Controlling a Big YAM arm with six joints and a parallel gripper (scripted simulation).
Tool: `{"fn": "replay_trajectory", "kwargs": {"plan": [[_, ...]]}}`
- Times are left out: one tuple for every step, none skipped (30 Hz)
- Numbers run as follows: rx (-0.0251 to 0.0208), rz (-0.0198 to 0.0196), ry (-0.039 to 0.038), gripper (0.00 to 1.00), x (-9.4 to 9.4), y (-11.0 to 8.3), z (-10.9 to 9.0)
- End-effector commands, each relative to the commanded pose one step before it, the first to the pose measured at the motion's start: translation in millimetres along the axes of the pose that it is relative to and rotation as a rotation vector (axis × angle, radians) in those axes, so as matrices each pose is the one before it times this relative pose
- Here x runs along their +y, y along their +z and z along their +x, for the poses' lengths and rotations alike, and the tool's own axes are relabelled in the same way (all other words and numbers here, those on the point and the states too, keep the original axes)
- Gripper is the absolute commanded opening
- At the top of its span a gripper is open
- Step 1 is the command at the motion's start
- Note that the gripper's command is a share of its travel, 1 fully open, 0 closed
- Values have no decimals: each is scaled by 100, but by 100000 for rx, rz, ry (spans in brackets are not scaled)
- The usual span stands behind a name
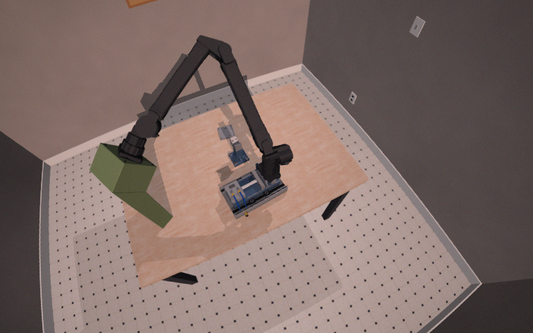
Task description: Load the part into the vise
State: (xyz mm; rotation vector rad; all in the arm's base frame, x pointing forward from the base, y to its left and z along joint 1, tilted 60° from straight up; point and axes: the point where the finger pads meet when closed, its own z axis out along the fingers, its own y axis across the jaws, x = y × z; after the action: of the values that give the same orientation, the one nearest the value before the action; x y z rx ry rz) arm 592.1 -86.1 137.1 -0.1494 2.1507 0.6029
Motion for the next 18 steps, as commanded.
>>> {"fn": "replay_trajectory", "kwargs": {"plan": [[-817,-1733,-1482,0,1653,527,-574],[-50,20,-48,0,80,-55,-11],[-157,38,-150,0,75,-62,-96],[-93,-4,-85,0,60,-35,-55],[64,-37,66,0,5,37,35],[52,5,50,0,-27,59,10],[74,6,70,0,-6,41,38],[-5,-3,-3,0,52,-21,8],[-89,-8,-81,0,85,-59,-38],[-68,-11,-61,0,65,-38,-33],[7,28,5,0,15,10,-2],[58,0,56,0,-16,49,20],[72,-13,70,0,-8,45,35],[21,-11,22,0,34,-1,19],[-28,-69,-17,0,67,-27,-2],[0,0,0,0,0,0,0],[0,0,0,0,0,0,0],[-47,7,-43,0,-9,32,-56]]}}
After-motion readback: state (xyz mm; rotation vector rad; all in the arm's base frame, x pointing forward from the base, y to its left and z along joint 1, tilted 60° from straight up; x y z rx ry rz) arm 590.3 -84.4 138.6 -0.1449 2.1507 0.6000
